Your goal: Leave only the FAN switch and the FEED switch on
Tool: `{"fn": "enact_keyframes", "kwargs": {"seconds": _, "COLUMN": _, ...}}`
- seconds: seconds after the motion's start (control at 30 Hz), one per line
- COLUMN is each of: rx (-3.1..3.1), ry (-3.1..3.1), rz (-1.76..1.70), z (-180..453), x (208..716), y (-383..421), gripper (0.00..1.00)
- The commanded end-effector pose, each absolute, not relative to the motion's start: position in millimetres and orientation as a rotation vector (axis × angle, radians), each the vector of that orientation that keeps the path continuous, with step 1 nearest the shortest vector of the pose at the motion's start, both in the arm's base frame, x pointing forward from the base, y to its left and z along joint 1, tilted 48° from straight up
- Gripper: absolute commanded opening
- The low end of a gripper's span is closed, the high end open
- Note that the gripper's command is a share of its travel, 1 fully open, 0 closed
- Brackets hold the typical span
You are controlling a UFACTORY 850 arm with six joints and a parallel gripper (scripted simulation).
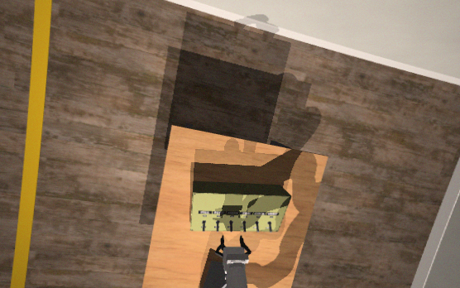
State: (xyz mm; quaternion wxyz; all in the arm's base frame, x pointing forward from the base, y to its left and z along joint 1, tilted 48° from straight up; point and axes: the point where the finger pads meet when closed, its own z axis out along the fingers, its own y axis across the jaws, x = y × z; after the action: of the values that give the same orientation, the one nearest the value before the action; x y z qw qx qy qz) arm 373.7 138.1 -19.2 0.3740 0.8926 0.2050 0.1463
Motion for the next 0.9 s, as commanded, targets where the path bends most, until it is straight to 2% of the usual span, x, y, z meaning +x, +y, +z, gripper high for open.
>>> {"fn": "enact_keyframes", "kwargs": {"seconds": 0.0, "rx": 2.287, "ry": 0.525, "rz": 0.377, "z": -7.1, "x": 378.4, "y": 128.7, "gripper": 1.00}}
{"fn": "enact_keyframes", "kwargs": {"seconds": 0.87, "rx": 2.287, "ry": 0.525, "rz": 0.377, "z": 8.2, "x": 383.8, "y": 115.3, "gripper": 1.00}}
